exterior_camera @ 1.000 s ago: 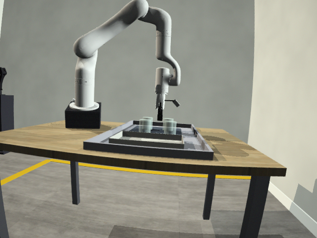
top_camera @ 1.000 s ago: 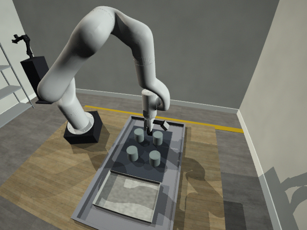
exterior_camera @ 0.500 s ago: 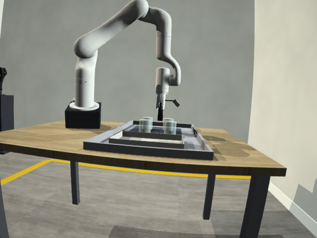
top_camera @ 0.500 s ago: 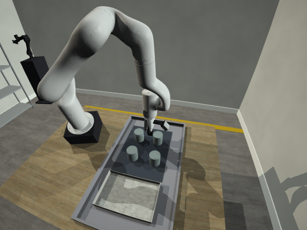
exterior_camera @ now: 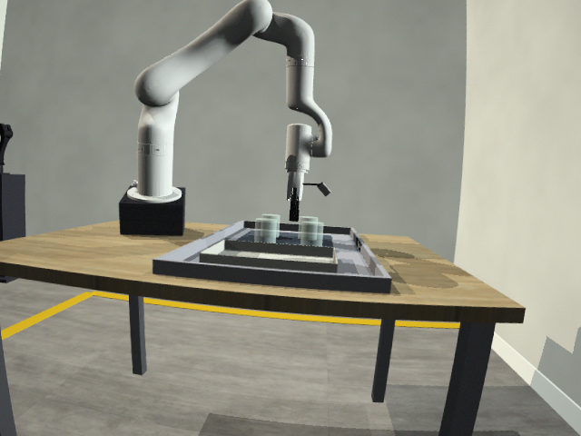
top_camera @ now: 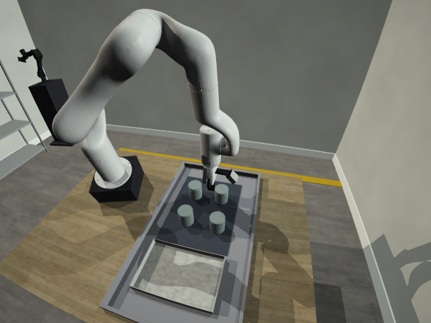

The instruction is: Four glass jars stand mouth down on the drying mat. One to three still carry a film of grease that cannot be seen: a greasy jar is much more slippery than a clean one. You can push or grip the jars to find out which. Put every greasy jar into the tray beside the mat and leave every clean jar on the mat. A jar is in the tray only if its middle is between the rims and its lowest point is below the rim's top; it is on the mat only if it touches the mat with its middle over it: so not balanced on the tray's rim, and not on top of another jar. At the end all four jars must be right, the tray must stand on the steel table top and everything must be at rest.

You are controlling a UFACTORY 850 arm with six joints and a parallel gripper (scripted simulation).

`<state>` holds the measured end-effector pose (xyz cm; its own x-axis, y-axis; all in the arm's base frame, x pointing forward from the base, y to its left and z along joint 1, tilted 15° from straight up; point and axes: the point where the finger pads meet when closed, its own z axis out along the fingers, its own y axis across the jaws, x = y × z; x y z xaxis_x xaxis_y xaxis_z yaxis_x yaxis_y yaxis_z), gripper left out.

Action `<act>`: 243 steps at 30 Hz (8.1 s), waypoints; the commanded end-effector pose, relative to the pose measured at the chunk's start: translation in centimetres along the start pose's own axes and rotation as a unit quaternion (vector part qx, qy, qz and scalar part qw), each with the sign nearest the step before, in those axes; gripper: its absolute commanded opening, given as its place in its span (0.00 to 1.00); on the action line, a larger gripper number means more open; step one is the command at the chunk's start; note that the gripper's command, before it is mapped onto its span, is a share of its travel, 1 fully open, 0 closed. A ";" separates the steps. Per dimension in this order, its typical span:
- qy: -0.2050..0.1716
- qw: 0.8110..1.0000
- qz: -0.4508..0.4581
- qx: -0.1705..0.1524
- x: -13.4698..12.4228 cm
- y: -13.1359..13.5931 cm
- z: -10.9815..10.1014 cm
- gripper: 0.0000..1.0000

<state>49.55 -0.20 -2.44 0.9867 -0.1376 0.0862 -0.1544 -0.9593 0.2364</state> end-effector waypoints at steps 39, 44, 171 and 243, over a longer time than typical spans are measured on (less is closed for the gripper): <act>0.001 1.000 0.000 0.000 0.6 0.0 -0.2 0.00; 0.001 1.000 0.000 0.000 0.7 0.0 -0.3 0.00; 0.001 1.000 0.000 0.000 -1.2 0.0 -0.1 0.00; 0.001 1.000 0.000 0.000 -1.0 16.4 -3.4 0.00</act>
<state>45.54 -14.31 6.72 0.9870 -0.1381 0.0827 -0.1539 -0.9599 0.2341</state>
